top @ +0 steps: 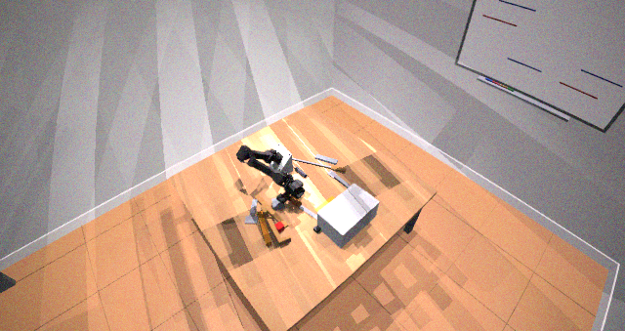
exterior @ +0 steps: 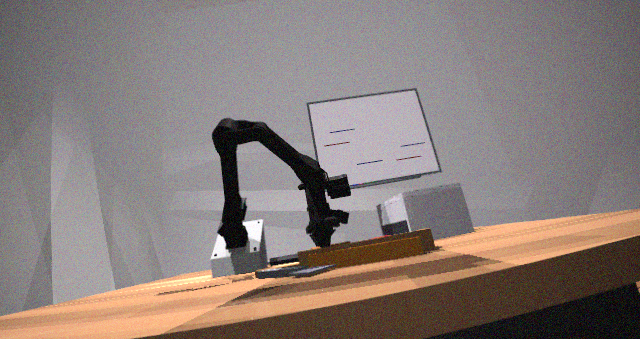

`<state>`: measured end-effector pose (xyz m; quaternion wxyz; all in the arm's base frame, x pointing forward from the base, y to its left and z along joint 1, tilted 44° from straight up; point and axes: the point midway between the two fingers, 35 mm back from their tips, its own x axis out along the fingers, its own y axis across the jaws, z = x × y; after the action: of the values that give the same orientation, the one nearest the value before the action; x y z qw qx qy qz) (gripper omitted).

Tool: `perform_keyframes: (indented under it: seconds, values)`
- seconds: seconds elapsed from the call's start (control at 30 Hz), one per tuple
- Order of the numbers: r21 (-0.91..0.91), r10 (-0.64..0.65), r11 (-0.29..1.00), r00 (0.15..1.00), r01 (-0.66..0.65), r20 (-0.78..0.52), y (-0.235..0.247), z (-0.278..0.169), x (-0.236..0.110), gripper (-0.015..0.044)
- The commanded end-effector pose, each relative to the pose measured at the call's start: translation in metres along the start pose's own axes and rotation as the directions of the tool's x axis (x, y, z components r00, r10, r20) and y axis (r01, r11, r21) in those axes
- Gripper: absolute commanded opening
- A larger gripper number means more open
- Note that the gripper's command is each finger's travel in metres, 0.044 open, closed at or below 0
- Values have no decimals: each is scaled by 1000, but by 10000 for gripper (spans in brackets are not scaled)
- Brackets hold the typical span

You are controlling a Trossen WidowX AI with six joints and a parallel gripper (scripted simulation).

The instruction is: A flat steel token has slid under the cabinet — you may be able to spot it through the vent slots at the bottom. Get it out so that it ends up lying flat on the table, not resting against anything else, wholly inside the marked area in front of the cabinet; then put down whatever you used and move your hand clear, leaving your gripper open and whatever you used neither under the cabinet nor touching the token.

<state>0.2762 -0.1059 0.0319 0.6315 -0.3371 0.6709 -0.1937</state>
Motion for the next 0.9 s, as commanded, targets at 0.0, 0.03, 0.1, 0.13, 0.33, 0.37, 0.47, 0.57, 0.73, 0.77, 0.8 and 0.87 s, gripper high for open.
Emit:
perform_keyframes:
  seconds: [0.0,0.03,0.1,0.13,0.33,0.37,0.47,0.57,0.73,0.77,0.8,0.87]
  values:
    - [-6,-1,1000,1000,1,-9,0,-9,1,0]
    - [-6,-1,1000,1000,1,-9,0,-10,1,0]
    - [-7,-1,1000,1000,1,-9,0,-12,1,0]
    - [-7,-1,1000,1000,1,-9,0,-14,1,0]
    - [-7,-1,1000,1000,1,-9,0,-21,1,0]
    - [-7,-1,1000,1000,1,-9,0,-22,1,0]
    - [-7,-1,1000,1000,1,-10,0,-26,1,0]
    - [-7,-1,1000,1000,1,-10,-1,-29,1,0]
    - [-8,-1,1000,1000,1,-10,-1,-35,1,0]
    - [-8,-1,1000,1000,1,-10,-1,-36,1,0]
    - [-8,-1,1000,1000,1,-10,-1,-37,1,0]
    - [-8,-1,1000,1000,1,-10,-1,-40,1,0]
